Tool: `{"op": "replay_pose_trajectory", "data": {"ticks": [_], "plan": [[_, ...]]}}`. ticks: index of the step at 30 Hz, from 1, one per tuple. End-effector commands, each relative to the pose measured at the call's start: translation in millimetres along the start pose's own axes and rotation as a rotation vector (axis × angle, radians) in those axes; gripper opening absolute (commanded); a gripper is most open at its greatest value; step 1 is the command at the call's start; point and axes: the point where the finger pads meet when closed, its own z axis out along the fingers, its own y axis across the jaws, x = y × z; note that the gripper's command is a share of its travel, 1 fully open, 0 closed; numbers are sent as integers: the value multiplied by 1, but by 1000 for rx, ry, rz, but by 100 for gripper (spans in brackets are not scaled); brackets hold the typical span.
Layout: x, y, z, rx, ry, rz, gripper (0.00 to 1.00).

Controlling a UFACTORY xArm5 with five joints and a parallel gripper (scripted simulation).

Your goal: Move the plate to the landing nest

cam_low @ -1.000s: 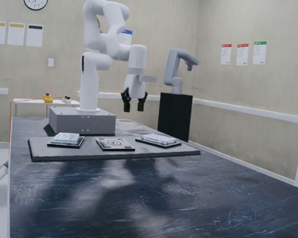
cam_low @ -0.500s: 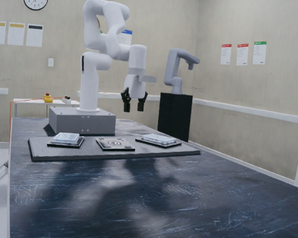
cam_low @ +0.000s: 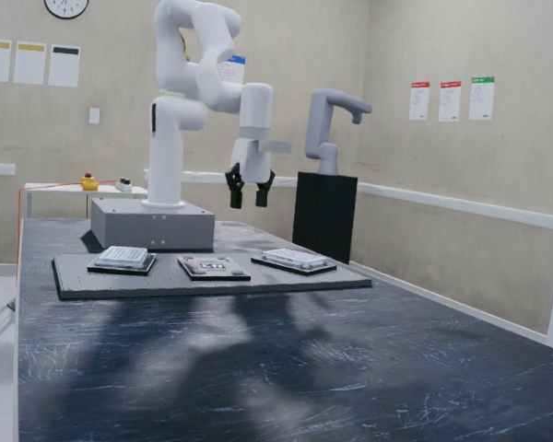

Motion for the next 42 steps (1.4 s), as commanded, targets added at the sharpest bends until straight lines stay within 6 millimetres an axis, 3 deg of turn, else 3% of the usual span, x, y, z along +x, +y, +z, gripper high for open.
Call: {"op": "replay_pose_trajectory", "data": {"ticks": [1,25,42], "plan": [[19,-4,-1,-9,3,0,100],[126,-31,-1,-9,4,0,100],[126,-31,1,-9,4,0,100]]}}
